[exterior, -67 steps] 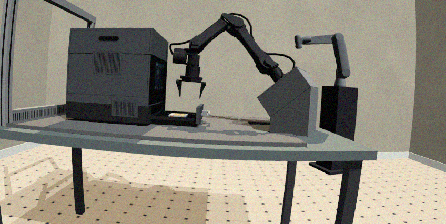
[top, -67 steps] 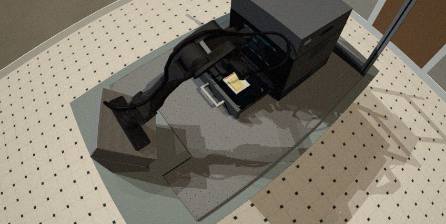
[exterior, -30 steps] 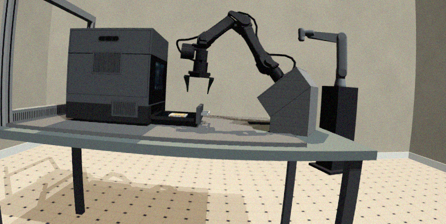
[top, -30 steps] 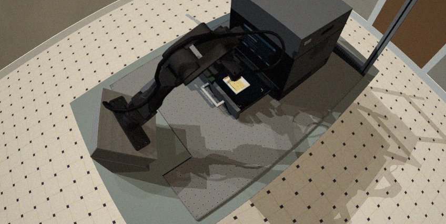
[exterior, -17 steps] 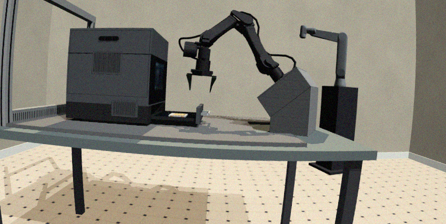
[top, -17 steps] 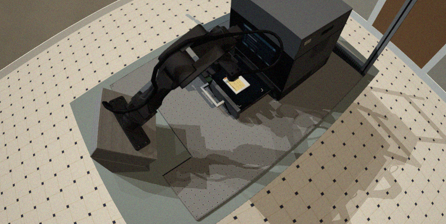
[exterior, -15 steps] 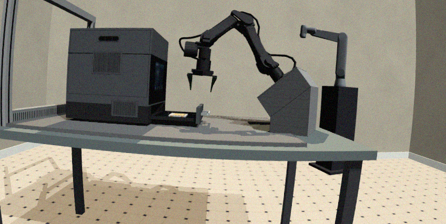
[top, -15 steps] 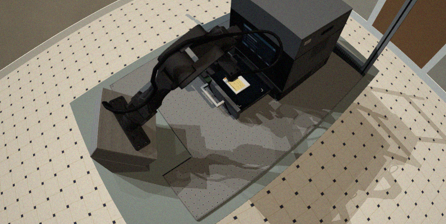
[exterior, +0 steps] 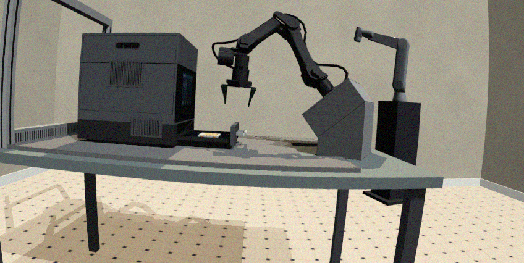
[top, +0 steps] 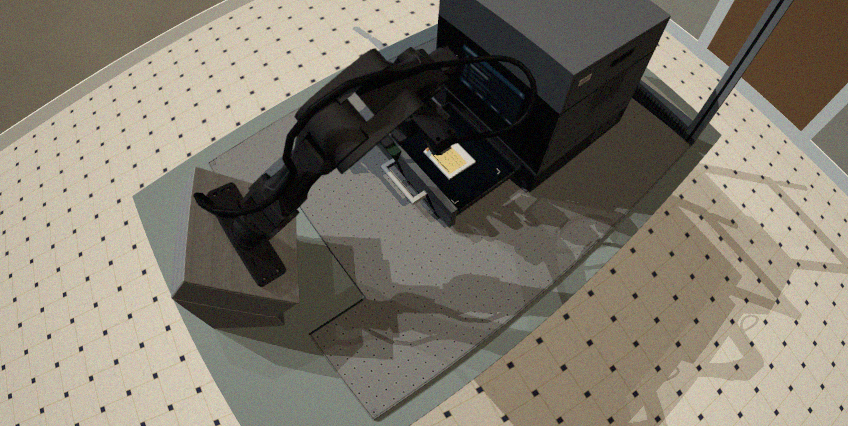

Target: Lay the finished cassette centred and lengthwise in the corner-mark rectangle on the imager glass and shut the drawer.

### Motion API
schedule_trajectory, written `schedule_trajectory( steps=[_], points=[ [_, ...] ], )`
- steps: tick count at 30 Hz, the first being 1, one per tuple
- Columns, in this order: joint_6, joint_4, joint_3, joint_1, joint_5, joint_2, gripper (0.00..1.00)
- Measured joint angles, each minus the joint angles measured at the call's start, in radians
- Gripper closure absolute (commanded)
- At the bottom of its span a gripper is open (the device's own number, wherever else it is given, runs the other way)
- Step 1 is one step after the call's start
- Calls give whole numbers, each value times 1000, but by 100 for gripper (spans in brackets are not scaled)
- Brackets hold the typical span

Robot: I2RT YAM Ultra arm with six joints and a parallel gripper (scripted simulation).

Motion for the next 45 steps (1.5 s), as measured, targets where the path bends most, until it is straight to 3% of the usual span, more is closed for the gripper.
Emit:
schedule_trajectory(
  steps=[31, 32, 45],
  points=[
    [0, -1, 0, 0, 1, 0, 0],
    [0, -1, 0, 0, 1, 0, 65],
    [-216, -37, -167, 58, 16, -148, 65]
  ],
)
